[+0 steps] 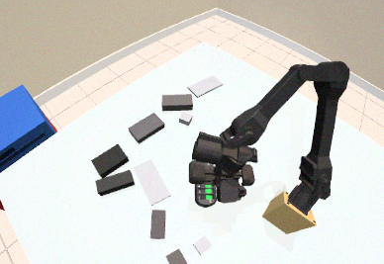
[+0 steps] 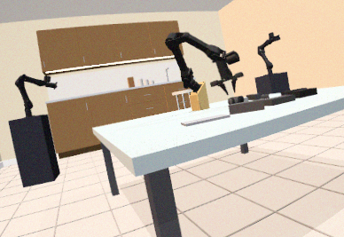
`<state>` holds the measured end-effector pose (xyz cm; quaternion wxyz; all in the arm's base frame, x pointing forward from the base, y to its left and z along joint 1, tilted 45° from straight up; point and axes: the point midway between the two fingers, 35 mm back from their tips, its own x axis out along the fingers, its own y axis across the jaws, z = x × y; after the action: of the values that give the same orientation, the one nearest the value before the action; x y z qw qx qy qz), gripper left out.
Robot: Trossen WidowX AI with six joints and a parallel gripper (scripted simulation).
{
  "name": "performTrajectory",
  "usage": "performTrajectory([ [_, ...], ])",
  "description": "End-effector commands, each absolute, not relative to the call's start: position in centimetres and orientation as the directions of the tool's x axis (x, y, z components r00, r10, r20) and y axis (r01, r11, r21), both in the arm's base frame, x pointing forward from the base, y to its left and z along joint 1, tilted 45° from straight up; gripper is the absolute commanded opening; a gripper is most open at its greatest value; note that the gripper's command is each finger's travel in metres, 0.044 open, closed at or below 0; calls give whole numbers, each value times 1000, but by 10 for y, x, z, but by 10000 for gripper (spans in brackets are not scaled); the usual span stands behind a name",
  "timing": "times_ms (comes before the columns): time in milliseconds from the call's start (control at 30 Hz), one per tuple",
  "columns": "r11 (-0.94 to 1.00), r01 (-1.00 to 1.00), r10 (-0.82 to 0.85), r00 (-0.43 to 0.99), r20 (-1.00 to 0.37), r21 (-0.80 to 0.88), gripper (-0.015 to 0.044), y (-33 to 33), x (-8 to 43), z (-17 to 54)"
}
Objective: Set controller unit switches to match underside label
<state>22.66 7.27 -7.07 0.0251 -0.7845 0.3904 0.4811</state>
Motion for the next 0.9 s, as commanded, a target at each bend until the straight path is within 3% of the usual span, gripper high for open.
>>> performTrajectory([
  [0,-729,-619,-555,286,-781,292,72,49,223,-59],
  [100,-734,-617,-551,294,-781,285,0,45,222,-58],
  [867,-734,-617,-549,291,-783,285,0,33,226,-72],
])
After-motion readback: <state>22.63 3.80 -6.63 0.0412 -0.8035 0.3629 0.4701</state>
